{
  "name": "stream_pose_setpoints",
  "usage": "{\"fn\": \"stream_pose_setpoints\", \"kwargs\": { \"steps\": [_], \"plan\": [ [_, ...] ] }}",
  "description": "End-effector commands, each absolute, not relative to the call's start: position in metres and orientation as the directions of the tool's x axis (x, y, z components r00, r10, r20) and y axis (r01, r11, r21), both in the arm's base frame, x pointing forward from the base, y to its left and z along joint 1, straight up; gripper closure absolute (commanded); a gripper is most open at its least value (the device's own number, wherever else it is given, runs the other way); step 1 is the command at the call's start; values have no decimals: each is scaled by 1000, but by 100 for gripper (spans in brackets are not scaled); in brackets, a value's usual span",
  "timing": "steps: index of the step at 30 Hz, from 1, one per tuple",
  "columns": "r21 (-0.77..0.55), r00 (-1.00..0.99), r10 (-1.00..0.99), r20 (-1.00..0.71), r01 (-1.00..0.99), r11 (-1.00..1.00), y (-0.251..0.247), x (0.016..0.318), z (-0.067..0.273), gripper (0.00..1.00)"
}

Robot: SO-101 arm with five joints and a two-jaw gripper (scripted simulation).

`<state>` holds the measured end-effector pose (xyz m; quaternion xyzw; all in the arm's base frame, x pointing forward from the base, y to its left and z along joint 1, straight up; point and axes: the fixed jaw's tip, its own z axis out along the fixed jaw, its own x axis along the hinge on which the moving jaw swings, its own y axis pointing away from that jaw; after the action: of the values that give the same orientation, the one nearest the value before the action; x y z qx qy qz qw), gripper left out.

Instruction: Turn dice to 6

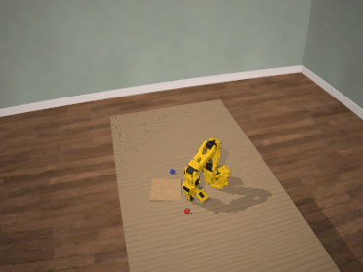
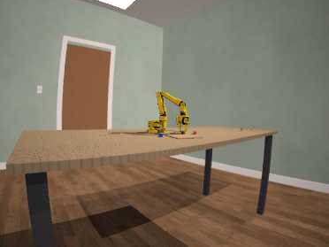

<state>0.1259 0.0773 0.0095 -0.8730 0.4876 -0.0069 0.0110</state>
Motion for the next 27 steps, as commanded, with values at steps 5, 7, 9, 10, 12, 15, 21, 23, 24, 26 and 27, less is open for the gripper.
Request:
{"fn": "stream_pose_setpoints", "kwargs": {
  "steps": [5,7,9,10,12,15,21,23,24,26,27],
  "plan": [
    [-42,523,-852,0,-851,-523,79,127,10,100],
    [-42,523,-852,0,-851,-523,79,127,10,100],
    [-42,523,-852,0,-851,-523,79,127,10,100],
    [-42,523,-852,0,-851,-523,79,127,10,100],
    [-42,523,-852,0,-851,-523,79,127,10,100],
    [-42,523,-852,0,-851,-523,79,127,10,98],
    [-42,523,-852,0,-851,-523,79,127,10,93],
    [-42,523,-852,0,-851,-523,79,127,10,92],
    [-42,523,-852,0,-851,-523,79,127,10,92],
    [-42,523,-852,0,-851,-523,79,127,10,92],
    [-42,523,-852,0,-851,-523,79,127,10,92]
  ]
}}
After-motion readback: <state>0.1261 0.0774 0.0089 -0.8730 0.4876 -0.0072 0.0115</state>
